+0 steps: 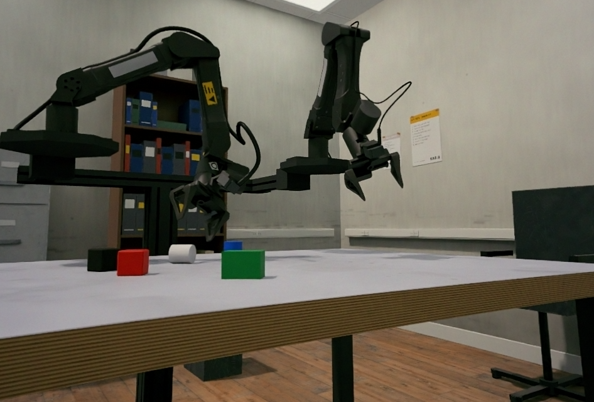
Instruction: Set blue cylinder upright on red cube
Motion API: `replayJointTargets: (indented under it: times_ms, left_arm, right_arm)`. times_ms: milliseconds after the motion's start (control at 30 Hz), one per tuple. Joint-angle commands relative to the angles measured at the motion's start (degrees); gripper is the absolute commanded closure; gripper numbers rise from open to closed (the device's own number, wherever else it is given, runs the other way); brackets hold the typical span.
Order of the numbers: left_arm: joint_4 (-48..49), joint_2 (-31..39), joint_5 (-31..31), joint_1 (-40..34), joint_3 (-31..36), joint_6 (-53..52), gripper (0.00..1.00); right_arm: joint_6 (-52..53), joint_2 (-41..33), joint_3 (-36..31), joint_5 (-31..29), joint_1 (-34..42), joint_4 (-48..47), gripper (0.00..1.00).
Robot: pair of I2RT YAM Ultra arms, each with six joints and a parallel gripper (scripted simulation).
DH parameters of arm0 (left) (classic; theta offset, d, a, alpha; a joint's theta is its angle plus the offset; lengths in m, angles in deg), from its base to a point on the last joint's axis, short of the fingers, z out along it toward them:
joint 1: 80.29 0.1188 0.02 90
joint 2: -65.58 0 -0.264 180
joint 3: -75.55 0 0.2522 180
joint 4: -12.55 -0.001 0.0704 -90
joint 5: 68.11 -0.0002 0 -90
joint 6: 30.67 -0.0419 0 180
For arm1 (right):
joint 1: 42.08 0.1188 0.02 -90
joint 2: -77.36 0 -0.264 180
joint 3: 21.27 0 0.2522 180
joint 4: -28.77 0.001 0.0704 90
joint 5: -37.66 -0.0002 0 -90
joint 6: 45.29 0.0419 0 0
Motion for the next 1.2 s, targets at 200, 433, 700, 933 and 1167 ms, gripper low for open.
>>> replayJointTargets:
  times_ms: [200,433,700,933,1167]
  left_arm:
    - [0.25,0.36,0.00,-0.01,-0.13,0.00,0.00]
    - [0.25,0.36,0.00,-0.01,-0.13,0.00,0.00]
    - [0.25,0.36,0.00,-0.01,-0.13,0.00,0.00]
    - [0.25,0.36,0.00,-0.01,-0.13,0.00,0.00]
    - [0.25,0.36,0.00,-0.01,-0.13,0.00,0.00]
  right_arm:
    - [-27.18,-7.48,-7.04,15.93,-15.25,-13.91,0.00]
    - [-41.35,-10.28,-10.76,24.83,-23.65,-21.55,0.00]
    - [-63.21,-11.16,-18.55,36.76,-38.87,-33.81,0.00]
    - [-75.34,-10.60,-23.47,43.72,-48.31,-40.53,0.00]
    - [-94.47,-10.28,-30.58,54.13,-61.98,-50.55,0.00]
